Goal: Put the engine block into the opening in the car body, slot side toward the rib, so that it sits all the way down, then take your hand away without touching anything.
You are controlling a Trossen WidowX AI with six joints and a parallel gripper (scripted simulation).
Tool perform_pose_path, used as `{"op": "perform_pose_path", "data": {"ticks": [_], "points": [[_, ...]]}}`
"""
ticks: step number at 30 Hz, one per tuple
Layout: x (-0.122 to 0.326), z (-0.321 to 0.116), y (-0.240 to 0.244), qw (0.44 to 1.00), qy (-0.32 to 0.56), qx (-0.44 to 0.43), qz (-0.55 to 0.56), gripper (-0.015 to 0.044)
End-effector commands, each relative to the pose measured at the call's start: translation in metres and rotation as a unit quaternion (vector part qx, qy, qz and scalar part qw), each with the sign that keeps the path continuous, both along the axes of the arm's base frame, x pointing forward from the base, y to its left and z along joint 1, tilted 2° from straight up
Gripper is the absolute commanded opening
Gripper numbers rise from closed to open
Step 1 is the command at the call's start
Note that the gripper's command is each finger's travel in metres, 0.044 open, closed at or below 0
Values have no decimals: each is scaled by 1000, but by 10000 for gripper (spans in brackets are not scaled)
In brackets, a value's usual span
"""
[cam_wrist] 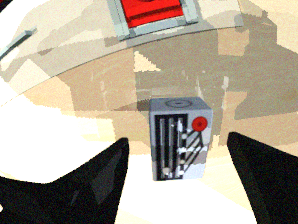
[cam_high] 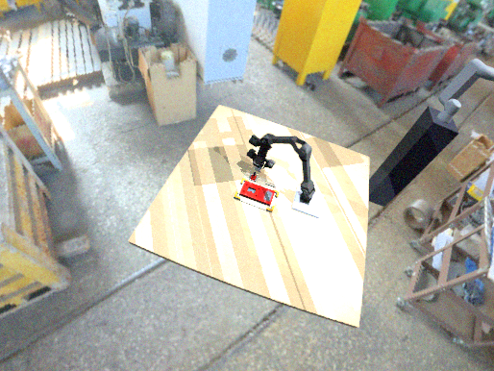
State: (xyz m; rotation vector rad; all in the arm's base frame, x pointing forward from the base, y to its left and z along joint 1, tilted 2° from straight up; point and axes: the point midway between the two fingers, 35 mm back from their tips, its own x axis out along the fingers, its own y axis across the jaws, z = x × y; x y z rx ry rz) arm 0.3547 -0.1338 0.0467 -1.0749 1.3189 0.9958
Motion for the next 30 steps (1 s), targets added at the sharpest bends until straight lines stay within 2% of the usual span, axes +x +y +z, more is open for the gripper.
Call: {"op": "perform_pose_path", "data": {"ticks": [1,4,12,16,30], "points": [[-1,-2,0,1000,2,-1,-1,230],[-1,-2,0,1000,2,-1,-1,151],[-1,-2,0,1000,2,-1,-1,98],[1,1,0,1000,-4,1,-7,0],[7,36,1,1000,-12,3,-19,0]]}}
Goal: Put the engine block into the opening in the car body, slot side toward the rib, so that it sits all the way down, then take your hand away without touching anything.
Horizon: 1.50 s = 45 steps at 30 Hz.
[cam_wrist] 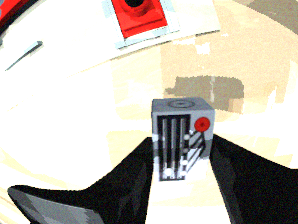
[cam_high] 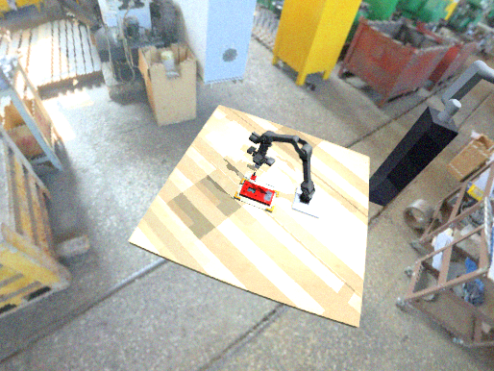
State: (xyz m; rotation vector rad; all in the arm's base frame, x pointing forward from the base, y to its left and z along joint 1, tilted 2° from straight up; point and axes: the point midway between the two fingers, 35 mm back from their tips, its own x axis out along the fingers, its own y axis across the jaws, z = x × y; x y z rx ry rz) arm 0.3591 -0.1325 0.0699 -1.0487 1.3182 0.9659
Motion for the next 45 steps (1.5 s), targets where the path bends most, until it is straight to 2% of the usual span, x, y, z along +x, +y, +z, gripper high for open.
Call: {"op": "perform_pose_path", "data": {"ticks": [1,28,32,45], "points": [[3,16,0,1000,-6,-1,-2,0],[-8,99,4,1000,8,-4,16,0],[-7,99,6,1000,8,-4,10,0],[2,83,43,994,3,1,-113,0]]}}
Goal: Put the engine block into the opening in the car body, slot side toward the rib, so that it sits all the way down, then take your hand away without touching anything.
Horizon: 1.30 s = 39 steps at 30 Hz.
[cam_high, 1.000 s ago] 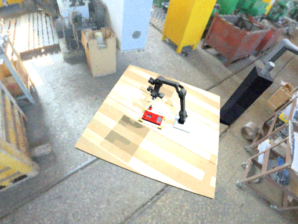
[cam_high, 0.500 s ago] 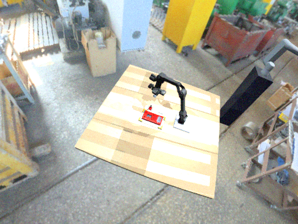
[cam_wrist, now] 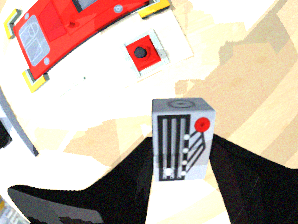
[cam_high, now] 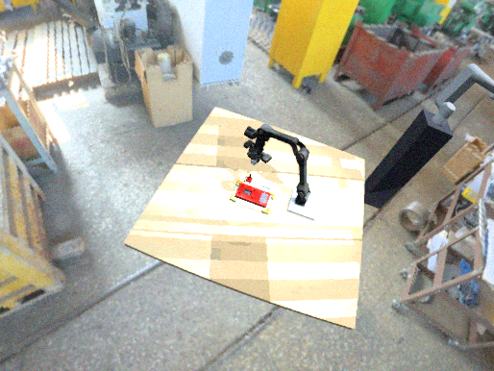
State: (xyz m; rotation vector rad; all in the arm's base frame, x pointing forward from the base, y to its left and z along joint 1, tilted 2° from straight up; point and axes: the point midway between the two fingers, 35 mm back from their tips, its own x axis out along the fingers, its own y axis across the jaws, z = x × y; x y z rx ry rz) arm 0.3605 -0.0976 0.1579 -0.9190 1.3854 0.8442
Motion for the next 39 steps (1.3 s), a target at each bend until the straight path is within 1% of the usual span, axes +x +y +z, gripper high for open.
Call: {"op": "perform_pose_path", "data": {"ticks": [1,21,39], "points": [[1,-6,12,999,0,1,-39,0],[6,-31,72,973,-7,7,-230,0],[-3,-54,126,915,-13,13,-402,0]]}}
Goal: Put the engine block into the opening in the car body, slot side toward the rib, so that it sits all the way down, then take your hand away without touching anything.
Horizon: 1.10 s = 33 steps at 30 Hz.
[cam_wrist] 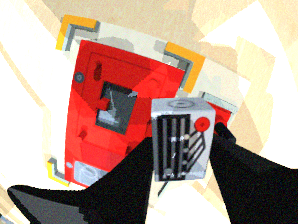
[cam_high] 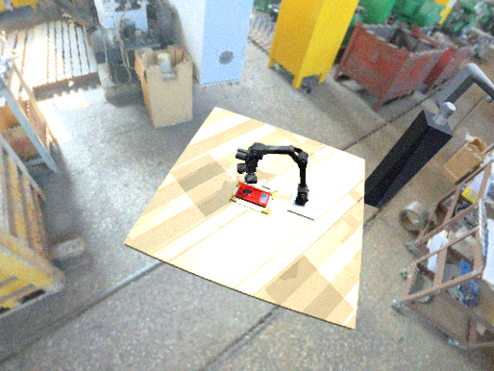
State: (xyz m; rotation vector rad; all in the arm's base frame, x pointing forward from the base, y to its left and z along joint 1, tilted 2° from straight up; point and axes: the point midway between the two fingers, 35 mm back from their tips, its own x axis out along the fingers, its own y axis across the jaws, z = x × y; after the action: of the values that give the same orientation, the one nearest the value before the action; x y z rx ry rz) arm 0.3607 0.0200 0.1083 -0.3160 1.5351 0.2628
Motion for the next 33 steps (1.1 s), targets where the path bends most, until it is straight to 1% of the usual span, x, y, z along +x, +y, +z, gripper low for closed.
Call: {"op": "perform_pose_path", "data": {"ticks": [1,15,18,24,28,33], "points": [[-4,-6,12,999,-1,1,-42,0],[-19,-23,52,984,-4,5,-177,0],[-20,-25,55,982,-4,5,-190,0],[-20,-25,55,980,-4,5,-199,158],[-20,-25,55,977,-5,6,-215,160],[-20,-25,55,978,-5,6,-209,160]]}}
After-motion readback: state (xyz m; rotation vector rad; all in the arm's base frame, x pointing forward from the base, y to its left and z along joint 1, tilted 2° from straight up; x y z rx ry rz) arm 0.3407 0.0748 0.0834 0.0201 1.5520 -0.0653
